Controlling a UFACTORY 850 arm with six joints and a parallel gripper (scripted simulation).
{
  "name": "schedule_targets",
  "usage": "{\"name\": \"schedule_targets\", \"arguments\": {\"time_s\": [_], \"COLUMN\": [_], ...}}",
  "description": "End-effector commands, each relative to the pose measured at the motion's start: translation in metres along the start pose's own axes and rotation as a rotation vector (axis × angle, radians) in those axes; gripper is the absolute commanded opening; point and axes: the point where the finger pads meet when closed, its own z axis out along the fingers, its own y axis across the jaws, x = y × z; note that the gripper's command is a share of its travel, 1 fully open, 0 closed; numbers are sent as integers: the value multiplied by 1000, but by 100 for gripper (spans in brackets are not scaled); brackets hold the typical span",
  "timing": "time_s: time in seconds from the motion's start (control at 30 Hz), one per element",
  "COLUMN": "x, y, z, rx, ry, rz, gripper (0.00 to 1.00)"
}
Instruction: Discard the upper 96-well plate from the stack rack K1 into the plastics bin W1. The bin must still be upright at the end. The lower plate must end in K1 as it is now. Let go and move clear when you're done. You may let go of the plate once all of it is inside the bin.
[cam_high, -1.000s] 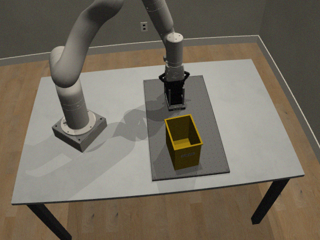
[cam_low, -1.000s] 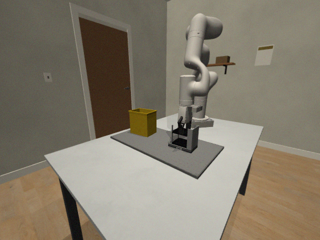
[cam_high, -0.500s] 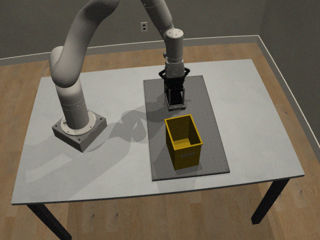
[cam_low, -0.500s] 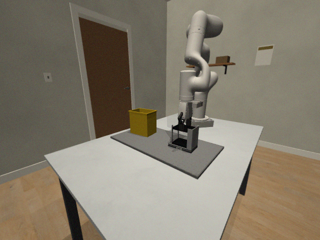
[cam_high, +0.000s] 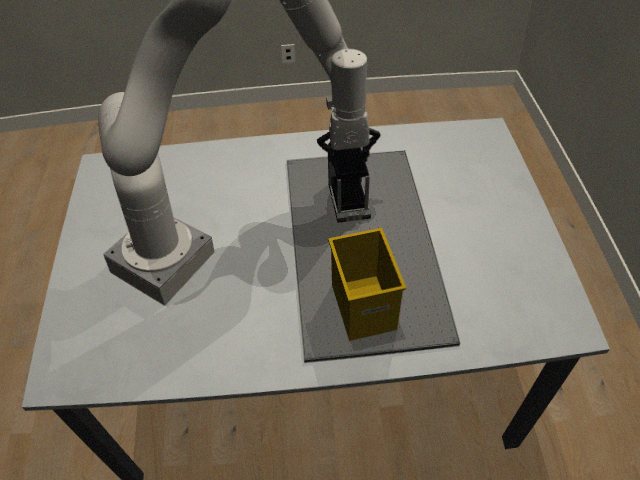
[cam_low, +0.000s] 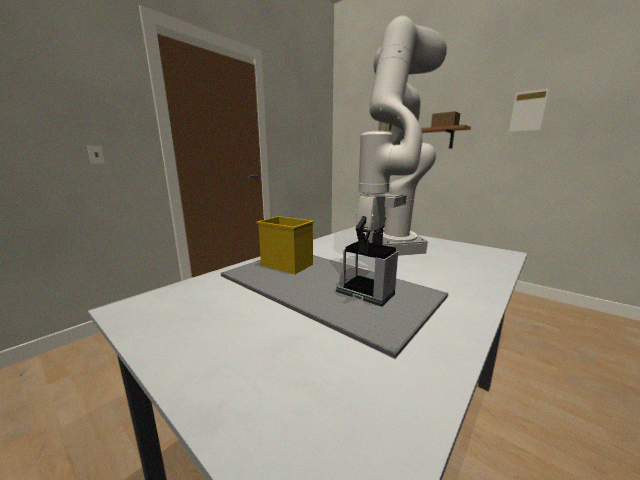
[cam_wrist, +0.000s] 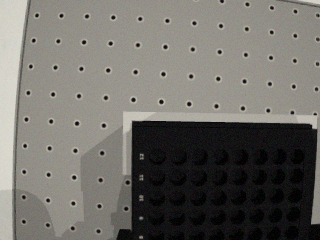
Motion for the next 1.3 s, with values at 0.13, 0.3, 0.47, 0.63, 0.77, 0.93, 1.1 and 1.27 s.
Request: {"name": "schedule_targets", "arguments": {"time_s": [0.13,0.3,0.47,0.63,0.77,0.93,1.1,1.27], "x": [0,0,0,0,0,0,0,0], "y": [1,1,1,1,1,1,1,1], "z": [-9,-17,-26,-31,-37,-46,-54,-59], "rx": [-2,-2,-2,-2,-2,-2,-2,-2], "ry": [0,0,0,0,0,0,0,0], "rz": [0,0,0,0,0,0,0,0], "gripper": [0,0,0,0,0,0,0,0]}}
